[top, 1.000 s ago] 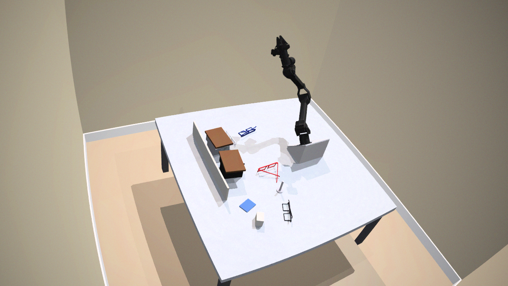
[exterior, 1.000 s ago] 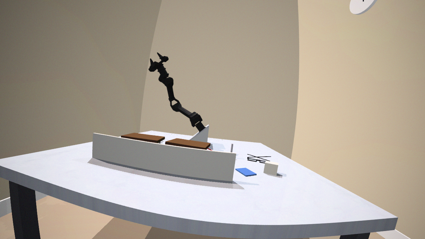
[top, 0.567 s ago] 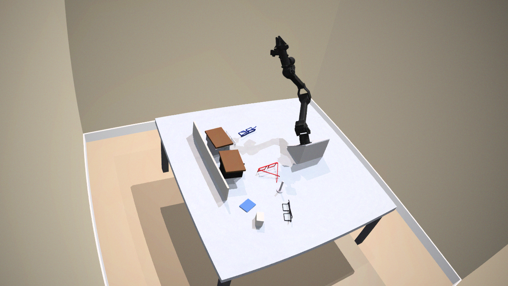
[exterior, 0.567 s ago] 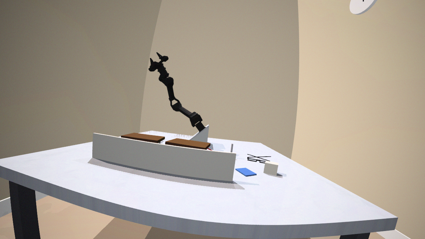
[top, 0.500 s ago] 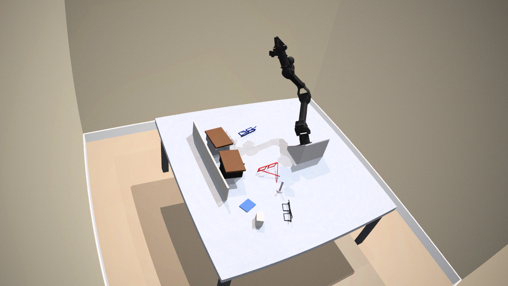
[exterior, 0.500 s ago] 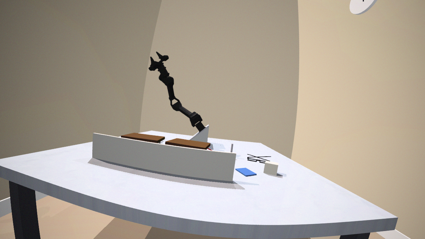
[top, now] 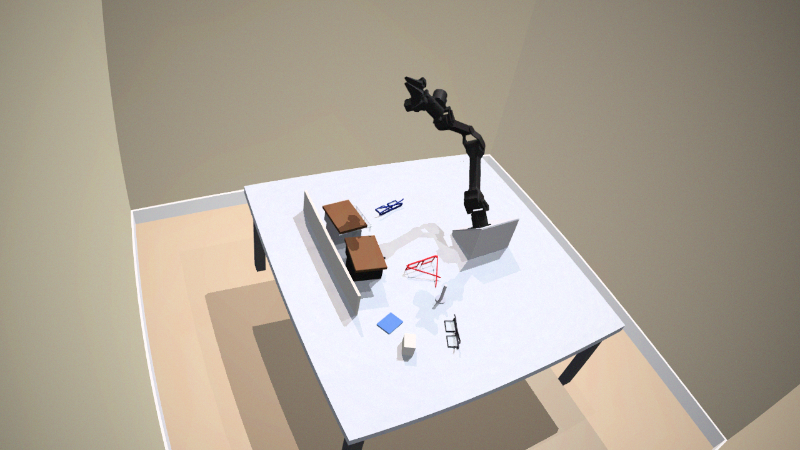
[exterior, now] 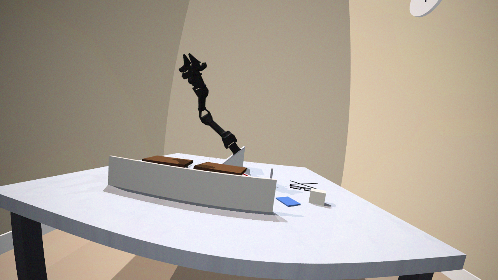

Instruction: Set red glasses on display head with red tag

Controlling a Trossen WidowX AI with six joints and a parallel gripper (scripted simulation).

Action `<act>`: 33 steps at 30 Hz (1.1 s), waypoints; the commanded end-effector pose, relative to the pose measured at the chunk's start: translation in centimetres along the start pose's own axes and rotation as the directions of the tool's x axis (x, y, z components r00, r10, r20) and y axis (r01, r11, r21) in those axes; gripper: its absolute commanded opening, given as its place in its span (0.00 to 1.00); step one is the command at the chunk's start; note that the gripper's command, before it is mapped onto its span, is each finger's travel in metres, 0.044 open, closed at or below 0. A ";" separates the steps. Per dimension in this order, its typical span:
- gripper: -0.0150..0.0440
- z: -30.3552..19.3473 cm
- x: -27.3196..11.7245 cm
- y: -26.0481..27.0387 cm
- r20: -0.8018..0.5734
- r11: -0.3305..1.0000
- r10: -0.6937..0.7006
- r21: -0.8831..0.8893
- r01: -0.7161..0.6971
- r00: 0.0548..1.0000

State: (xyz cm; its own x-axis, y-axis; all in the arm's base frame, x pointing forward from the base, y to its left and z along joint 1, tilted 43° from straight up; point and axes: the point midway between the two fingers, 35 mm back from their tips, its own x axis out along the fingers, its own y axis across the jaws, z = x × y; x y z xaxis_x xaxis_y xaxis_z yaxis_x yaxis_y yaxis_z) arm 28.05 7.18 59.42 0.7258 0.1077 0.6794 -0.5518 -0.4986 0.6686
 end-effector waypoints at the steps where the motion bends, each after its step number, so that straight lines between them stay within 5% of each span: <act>1: 0.59 3.1 0.3 -7.1 0.112 0.972 -0.182 -0.131 0.196 0.977; 10: 0.59 9.5 -2.9 -20.2 0.341 0.722 -0.502 -0.340 0.602 0.795; 20: 0.59 15.9 -11.7 -31.2 0.556 0.186 -0.711 -0.440 0.878 0.429; 27: 0.59 20.3 -21.2 -36.5 0.688 -0.330 -0.722 -0.435 0.838 0.073; 33: 0.59 23.2 -30.6 -38.1 0.760 -0.728 -0.602 -0.397 0.559 -0.245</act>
State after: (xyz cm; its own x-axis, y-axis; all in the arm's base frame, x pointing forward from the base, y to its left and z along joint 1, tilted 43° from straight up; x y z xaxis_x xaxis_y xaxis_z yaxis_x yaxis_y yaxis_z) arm 39.41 4.58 10.55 0.6233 -0.2898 -0.7263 0.6538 0.7026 0.2808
